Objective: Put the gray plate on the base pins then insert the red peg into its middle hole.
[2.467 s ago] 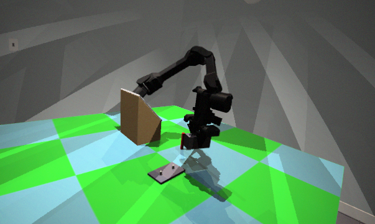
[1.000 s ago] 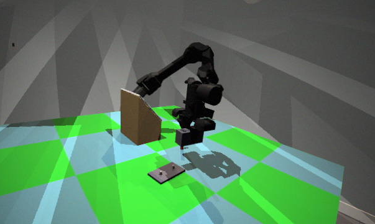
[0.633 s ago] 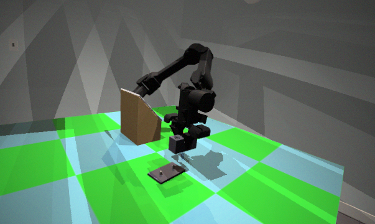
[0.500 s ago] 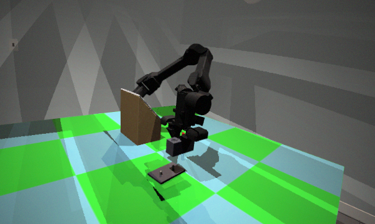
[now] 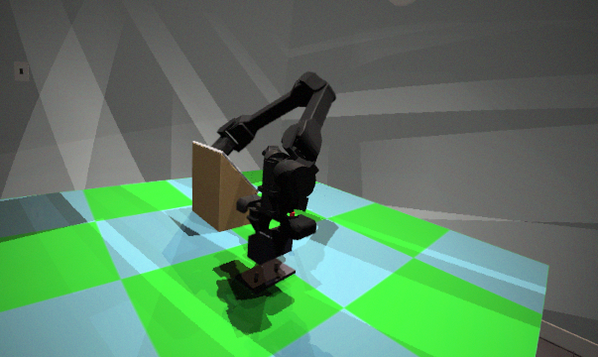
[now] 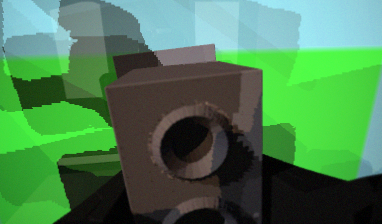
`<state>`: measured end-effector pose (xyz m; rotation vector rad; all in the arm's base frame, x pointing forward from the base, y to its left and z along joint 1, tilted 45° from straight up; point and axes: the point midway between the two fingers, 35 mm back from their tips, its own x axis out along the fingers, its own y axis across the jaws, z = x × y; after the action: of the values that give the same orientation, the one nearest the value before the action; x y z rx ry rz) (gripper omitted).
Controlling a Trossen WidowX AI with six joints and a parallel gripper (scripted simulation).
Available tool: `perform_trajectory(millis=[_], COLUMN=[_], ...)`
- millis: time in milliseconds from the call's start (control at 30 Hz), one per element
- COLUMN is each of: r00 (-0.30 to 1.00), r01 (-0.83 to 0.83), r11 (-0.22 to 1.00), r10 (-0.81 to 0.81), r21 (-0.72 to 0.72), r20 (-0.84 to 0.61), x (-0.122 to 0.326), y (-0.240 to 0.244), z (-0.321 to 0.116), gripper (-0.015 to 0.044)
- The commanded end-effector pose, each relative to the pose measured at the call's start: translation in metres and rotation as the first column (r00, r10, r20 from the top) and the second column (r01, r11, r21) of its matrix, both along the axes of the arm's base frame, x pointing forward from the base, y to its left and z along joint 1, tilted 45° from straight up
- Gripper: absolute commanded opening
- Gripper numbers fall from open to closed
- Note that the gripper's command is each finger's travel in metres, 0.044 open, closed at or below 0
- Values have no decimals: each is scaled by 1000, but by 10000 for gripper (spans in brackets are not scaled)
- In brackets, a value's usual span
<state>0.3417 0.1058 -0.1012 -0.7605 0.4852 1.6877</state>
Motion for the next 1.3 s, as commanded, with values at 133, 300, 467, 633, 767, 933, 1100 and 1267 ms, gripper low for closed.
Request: perform_trajectory(millis=[133,300,467,633,767,933,1100,1267], r00=[1000,1000,1000,1000,1000,1000,1000,1000], r01=[-15,-15,-15,-15,-15,-15,-15,-15], r11=[1000,1000,1000,1000,1000,1000,1000,1000], r10=[15,15,15,15,15,15,15,15], r21=[-3,-3,-3,-3,-3,-3,-2,-2], r20=[12,12,12,12,12,12,11,11], x=[-2,-2,-2,-2,-3,-3,-4,-5], y=[-2,-2,-2,-2,-2,0,7,9], z=[-6,-6,-6,-6,-7,-9,-17,-19], gripper=[0,0,0,0,0,0,0,0])
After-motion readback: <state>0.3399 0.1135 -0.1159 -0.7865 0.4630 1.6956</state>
